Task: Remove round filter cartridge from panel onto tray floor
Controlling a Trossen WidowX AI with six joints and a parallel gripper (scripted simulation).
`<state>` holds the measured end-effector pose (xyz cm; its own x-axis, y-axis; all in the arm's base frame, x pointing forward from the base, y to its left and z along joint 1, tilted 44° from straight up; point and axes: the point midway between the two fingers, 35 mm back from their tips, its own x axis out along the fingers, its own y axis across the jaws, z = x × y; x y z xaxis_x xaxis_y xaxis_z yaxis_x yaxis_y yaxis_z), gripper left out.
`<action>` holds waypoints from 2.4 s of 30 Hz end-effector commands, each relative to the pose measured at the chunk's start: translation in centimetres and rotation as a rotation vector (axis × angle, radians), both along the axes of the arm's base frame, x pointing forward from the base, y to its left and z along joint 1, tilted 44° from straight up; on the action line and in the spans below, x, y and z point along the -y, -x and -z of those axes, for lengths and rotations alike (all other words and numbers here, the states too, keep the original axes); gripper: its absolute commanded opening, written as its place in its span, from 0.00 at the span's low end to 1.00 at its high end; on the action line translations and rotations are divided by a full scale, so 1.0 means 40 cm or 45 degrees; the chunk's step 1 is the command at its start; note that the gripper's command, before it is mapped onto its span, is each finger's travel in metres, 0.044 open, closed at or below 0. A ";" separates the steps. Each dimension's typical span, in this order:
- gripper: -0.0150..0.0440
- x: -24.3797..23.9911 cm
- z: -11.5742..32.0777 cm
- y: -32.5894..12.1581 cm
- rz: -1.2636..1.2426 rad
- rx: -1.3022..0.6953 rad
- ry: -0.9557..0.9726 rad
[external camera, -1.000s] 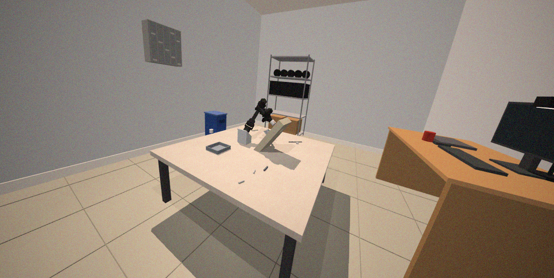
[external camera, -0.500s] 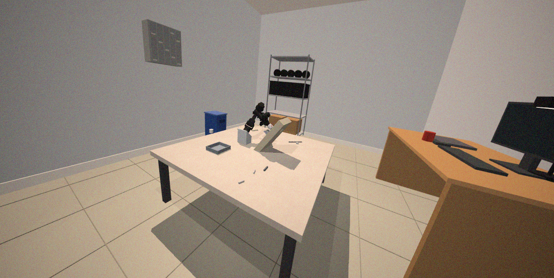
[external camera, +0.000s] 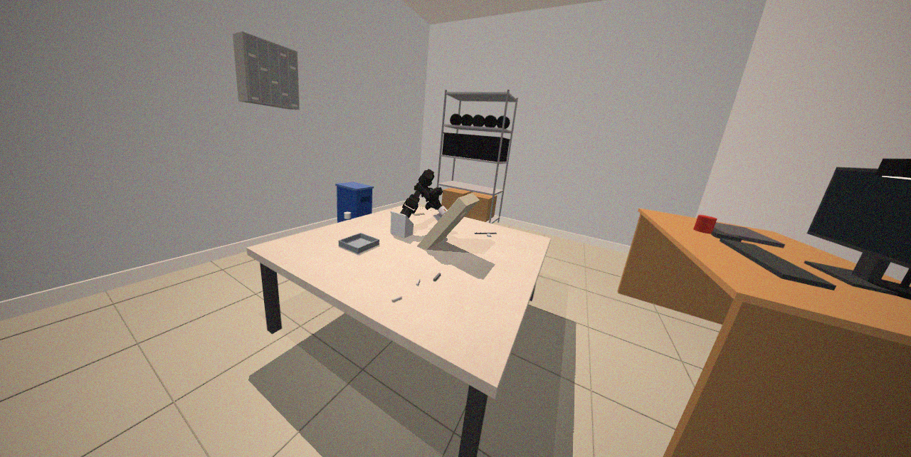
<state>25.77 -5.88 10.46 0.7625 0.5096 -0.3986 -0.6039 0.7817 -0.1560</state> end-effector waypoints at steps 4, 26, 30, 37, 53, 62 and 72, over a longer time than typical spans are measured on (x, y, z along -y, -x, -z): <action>0.44 0.001 -0.001 -0.001 0.000 0.001 0.001; 0.71 0.169 -0.197 -0.106 0.001 0.013 0.017; 0.89 0.220 -0.256 -0.104 0.004 0.021 0.022; 0.77 0.144 -0.144 -0.071 0.126 -0.463 -0.353; 0.77 0.024 -0.012 0.004 0.333 -1.133 -0.723; 0.77 0.002 0.011 -0.013 0.334 -1.133 -0.721; 0.77 -0.026 0.035 -0.030 0.333 -1.131 -0.722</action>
